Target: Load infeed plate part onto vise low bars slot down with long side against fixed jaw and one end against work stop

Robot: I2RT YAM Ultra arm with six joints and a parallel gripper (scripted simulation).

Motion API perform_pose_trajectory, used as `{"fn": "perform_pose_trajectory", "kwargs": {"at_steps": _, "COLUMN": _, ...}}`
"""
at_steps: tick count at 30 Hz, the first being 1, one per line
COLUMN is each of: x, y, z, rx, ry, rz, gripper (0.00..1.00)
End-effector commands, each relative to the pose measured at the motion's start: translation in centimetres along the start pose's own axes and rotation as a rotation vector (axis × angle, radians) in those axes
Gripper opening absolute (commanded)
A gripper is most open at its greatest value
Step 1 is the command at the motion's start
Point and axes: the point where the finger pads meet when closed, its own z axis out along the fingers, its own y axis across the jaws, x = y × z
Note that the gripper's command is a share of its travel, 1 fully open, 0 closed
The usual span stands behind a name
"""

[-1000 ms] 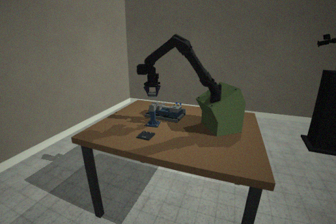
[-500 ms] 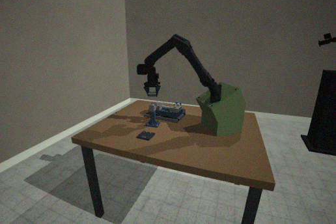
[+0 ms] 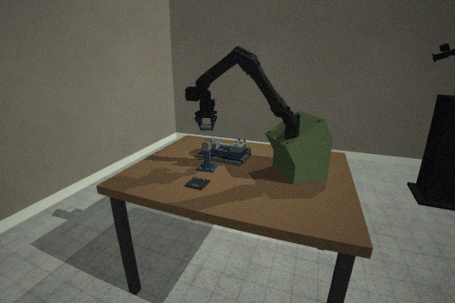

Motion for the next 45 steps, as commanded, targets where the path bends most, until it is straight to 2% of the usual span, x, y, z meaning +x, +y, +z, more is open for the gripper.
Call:
{"fn": "perform_pose_trajectory", "kwargs": {"at_steps": 1, "x": -0.5, "y": 0.3, "z": -1.6, "rx": -0.045, "ry": -0.022, "rz": 0.012, "gripper": 0.0}}
{"fn": "perform_pose_trajectory", "kwargs": {"at_steps": 20, "x": 0.3, "y": 0.5, "z": -1.6, "rx": -0.049, "ry": -0.067, "rz": -0.005, "gripper": 0.0}}
{"fn": "perform_pose_trajectory", "kwargs": {"at_steps": 34, "x": 0.5, "y": 1.1, "z": -2.2, "rx": -0.067, "ry": -0.154, "rz": -0.005, "gripper": 0.0}}
{"fn": "perform_pose_trajectory", "kwargs": {"at_steps": 35, "x": -0.2, "y": 1.3, "z": -2.5, "rx": -0.072, "ry": -0.172, "rz": 0.013, "gripper": 0.0}}
{"fn": "perform_pose_trajectory", "kwargs": {"at_steps": 37, "x": 0.6, "y": 1.1, "z": -2.3, "rx": -0.065, "ry": -0.182, "rz": -0.003, "gripper": 0.0}}
{"fn": "perform_pose_trajectory", "kwargs": {"at_steps": 45, "x": 0.6, "y": 1.0, "z": -2.3, "rx": -0.06, "ry": -0.264, "rz": 0.001, "gripper": 0.0}}
